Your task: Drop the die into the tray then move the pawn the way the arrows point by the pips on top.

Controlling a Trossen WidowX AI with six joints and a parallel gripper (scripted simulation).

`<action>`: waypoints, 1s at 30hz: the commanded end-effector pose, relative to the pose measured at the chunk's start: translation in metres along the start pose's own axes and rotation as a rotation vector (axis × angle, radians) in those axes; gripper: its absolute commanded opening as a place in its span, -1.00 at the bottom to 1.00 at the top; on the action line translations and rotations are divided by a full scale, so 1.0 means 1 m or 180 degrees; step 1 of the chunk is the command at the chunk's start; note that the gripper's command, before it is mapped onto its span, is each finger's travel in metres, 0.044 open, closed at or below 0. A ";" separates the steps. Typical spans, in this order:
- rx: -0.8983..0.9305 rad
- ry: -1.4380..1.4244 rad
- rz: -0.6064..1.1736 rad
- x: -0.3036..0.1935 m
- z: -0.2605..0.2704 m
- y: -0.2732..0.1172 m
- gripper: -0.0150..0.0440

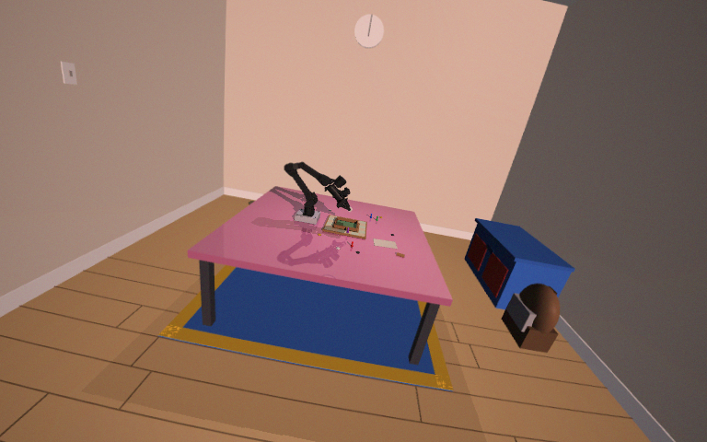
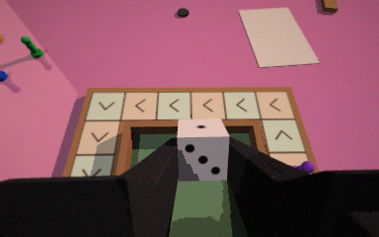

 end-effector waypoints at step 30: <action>0.0011 0.0019 0.0151 0.028 -0.001 -0.025 1.00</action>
Point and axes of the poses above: the point midway between the two fingers, 35 mm back from their tips, its own y axis out along the fingers, its own z axis across the jaws, x = y × z, the point moved 3 cm from there along -y, back along the fingers, and after that the axes turned 2 degrees about -y, right-handed, at the moved point
